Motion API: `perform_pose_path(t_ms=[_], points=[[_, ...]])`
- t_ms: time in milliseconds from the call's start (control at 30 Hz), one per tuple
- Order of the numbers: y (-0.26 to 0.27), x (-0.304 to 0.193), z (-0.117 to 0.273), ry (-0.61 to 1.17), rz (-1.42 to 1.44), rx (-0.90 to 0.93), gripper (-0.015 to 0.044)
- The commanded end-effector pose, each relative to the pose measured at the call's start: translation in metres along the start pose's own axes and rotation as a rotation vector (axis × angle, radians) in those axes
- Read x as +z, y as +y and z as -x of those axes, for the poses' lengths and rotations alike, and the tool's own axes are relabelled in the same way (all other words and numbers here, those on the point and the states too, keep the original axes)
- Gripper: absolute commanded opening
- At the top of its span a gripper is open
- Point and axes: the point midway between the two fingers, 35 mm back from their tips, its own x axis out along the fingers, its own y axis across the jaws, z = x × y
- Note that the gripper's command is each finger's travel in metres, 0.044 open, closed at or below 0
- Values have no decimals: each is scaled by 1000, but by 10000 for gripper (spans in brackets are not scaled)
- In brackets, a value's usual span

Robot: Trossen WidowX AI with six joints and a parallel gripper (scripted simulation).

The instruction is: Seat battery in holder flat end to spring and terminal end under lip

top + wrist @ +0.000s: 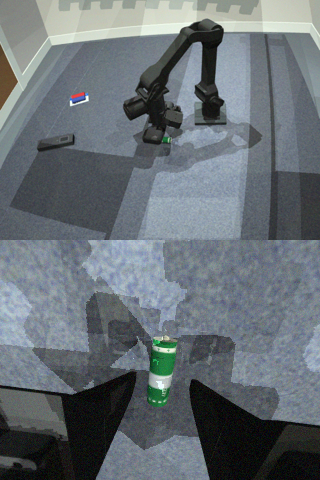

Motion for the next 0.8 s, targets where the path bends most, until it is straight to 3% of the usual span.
perform_pose_path(t_ms=[0, 267, 433, 767], points=[[2, 1, -10, -3, 4, 9, 230], [2, 2, -20, -3, 4, 9, 230], [2, 2, -20, -3, 4, 9, 98], [2, 2, -20, -3, 4, 9, 67]])
